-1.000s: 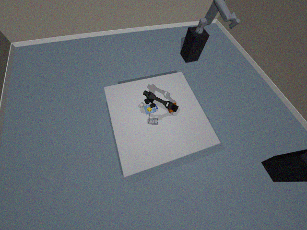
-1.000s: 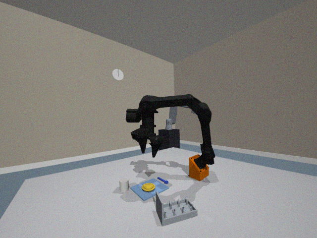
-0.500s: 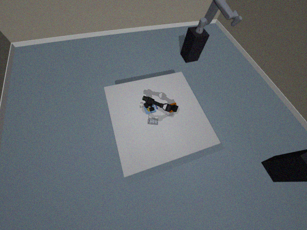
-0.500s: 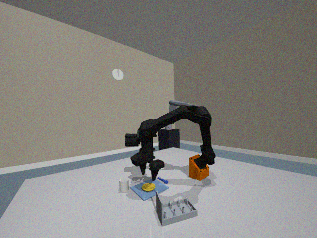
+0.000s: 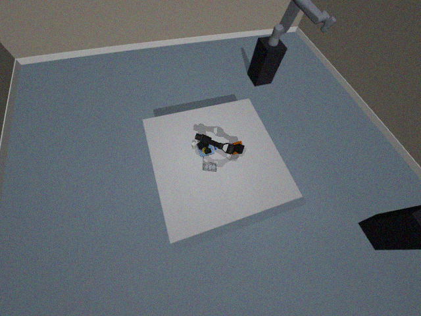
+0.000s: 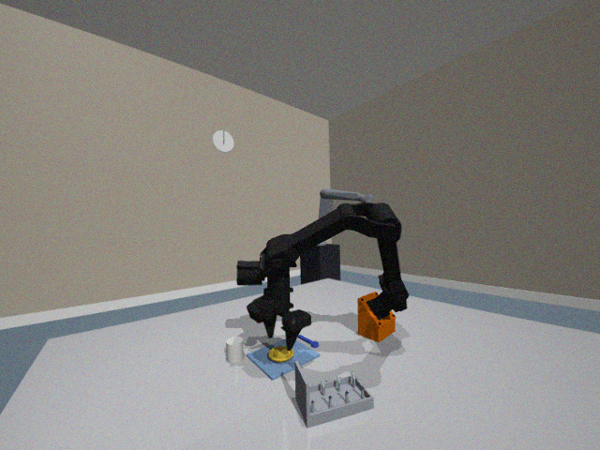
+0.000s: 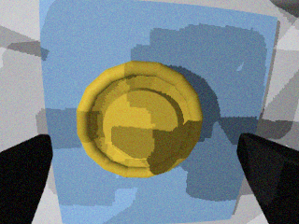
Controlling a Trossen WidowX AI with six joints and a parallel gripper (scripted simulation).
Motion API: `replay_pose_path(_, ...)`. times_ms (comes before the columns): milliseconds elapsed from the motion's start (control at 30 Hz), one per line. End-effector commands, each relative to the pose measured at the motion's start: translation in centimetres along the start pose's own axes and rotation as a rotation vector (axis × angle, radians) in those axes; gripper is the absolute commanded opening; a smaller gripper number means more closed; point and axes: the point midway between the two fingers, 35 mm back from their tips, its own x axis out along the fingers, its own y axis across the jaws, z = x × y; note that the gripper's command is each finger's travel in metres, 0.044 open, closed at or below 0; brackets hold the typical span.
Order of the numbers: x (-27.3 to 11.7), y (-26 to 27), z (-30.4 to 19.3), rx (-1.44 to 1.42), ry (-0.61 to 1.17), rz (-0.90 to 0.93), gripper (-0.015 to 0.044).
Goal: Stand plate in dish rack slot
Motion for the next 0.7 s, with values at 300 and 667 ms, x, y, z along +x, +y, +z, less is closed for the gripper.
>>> replay_pose_path(300, 2.3, 0.1, -0.2, 0.008, 0.006, 0.01, 0.04)
replay_pose_path(667, 3.8, 0.2, -0.3, 0.008, 0.006, 0.011, 0.04)
